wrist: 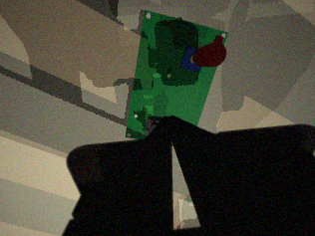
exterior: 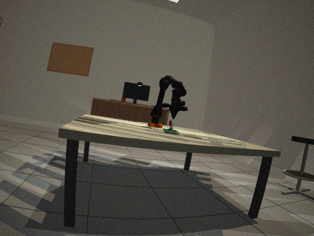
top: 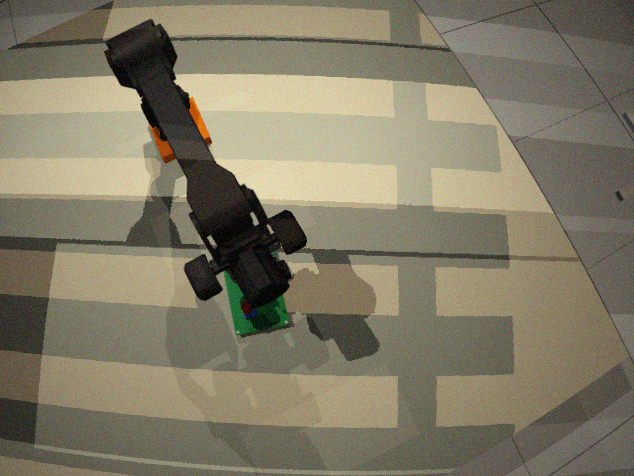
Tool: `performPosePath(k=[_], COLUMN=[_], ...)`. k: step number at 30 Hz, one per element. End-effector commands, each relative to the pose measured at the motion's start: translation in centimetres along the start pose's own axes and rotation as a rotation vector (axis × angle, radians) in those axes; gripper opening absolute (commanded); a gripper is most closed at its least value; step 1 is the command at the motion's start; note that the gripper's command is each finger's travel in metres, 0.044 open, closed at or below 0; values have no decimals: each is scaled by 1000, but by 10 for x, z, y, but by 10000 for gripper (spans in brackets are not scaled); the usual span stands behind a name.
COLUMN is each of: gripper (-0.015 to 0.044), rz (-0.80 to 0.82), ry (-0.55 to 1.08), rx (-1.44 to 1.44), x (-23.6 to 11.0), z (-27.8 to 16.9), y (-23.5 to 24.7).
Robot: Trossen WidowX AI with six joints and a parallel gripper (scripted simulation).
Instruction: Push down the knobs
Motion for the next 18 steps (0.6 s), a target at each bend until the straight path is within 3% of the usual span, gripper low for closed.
performPosePath(k=[1, 18], gripper=[0, 0], rz=[1, 8], ry=[9, 27], rx=[-169, -752], x=[-1, -9], z=[5, 22], y=[-2, -9])
Point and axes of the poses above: the point midway between the two fingers, 35 mm back from their tips, its own x axis out along the fingers, its own y axis across the jaws, z = x × y, the point moved 7 cm from there along -x, back along the fingers, and after that the axes turned 6 degrees about x, right-handed, at the moved point
